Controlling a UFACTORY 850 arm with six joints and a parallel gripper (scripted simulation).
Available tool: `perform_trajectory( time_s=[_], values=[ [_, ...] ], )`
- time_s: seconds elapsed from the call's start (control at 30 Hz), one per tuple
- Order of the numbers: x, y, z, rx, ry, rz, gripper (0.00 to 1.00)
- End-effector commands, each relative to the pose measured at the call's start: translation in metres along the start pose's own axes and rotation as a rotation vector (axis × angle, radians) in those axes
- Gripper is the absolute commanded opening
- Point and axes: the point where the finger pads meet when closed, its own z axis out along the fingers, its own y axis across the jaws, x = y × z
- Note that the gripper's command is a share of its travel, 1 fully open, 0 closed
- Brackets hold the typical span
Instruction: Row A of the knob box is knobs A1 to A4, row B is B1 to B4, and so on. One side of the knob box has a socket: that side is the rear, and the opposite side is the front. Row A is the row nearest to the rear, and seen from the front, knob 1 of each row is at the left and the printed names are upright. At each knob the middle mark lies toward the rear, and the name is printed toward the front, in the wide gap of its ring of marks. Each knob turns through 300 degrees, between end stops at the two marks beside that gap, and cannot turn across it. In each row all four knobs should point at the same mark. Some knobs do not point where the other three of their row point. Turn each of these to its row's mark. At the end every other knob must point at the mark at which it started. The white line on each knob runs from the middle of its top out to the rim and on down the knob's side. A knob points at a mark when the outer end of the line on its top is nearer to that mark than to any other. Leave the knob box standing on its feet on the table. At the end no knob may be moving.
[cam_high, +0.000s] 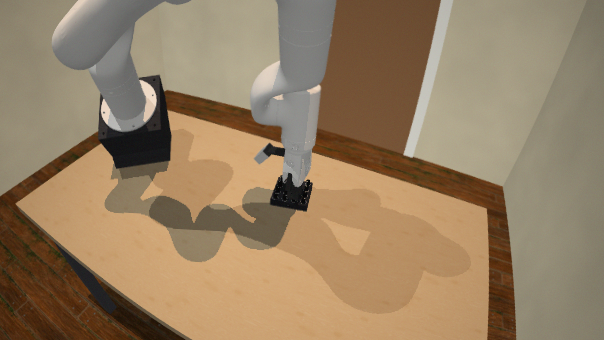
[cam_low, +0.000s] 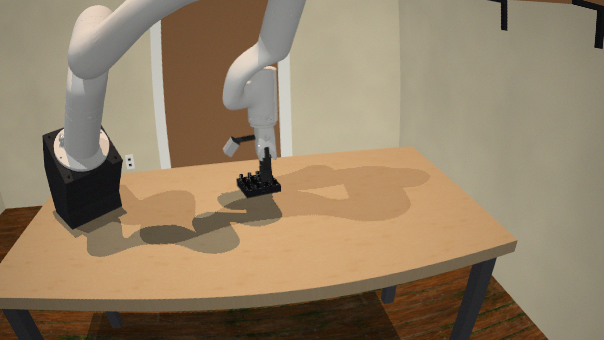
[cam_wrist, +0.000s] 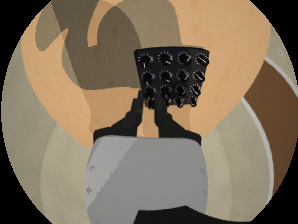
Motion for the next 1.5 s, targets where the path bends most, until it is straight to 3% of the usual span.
perform_trajectory(
  time_s=[0.0, 1.47],
  values=[
    [-0.0007, 0.0002, -0.0005, 0.0, -0.001, 0.0, 0.19],
    [-0.0007, 0.0002, 0.007, 0.0, -0.001, 0.0, 0.19]
  ],
)
